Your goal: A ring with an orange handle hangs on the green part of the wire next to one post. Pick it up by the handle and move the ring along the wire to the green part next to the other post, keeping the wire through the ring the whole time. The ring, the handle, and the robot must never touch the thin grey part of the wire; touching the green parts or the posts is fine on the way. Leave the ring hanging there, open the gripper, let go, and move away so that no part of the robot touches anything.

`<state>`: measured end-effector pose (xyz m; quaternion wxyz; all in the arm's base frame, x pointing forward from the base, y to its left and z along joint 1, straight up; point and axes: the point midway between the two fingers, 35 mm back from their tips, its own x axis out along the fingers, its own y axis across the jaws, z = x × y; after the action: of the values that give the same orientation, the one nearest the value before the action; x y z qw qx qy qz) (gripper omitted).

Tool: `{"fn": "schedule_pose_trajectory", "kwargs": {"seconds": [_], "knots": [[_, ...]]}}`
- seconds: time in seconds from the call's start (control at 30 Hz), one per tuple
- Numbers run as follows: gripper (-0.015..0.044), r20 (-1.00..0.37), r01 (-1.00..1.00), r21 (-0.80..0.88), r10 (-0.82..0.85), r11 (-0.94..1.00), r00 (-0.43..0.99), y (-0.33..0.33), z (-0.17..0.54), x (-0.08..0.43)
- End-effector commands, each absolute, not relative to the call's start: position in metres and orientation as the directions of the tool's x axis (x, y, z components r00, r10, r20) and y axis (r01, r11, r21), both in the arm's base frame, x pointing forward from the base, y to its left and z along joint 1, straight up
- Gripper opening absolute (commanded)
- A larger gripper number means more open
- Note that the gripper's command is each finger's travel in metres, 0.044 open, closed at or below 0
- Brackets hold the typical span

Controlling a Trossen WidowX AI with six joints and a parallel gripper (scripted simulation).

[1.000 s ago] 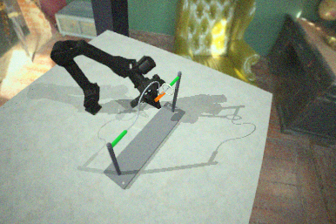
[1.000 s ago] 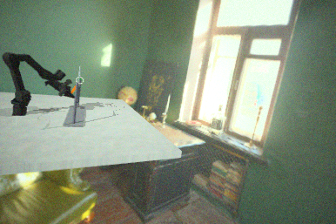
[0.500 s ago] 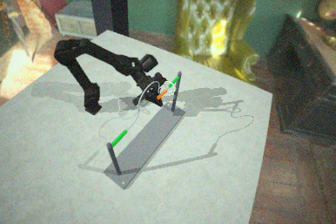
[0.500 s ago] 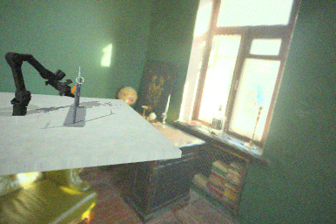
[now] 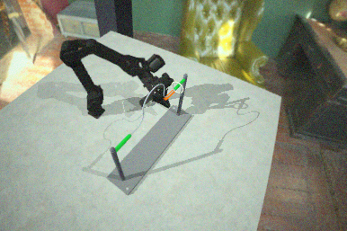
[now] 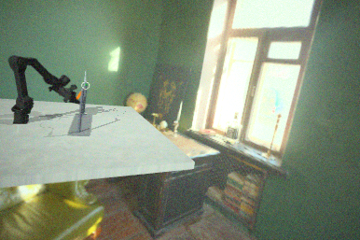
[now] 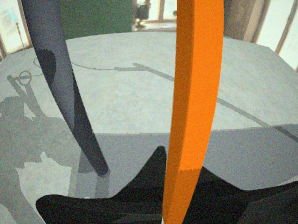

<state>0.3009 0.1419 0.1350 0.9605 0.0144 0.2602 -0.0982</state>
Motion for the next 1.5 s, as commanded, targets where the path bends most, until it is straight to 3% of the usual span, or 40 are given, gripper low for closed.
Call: {"fn": "schedule_pose_trajectory", "kwargs": {"seconds": [0.0,1.07,1.47], "knots": [[-0.015,-0.496,0.202,-0.019,-0.185,0.979,0.848,0.145,0.137,0.302],[-0.015,-0.496,0.202,-0.019,-0.185,0.979,0.848,0.145,0.121,0.302],[0.016,-0.498,0.199,-0.02,-0.182,0.98,0.848,0.146,0.122,0.301]]}}
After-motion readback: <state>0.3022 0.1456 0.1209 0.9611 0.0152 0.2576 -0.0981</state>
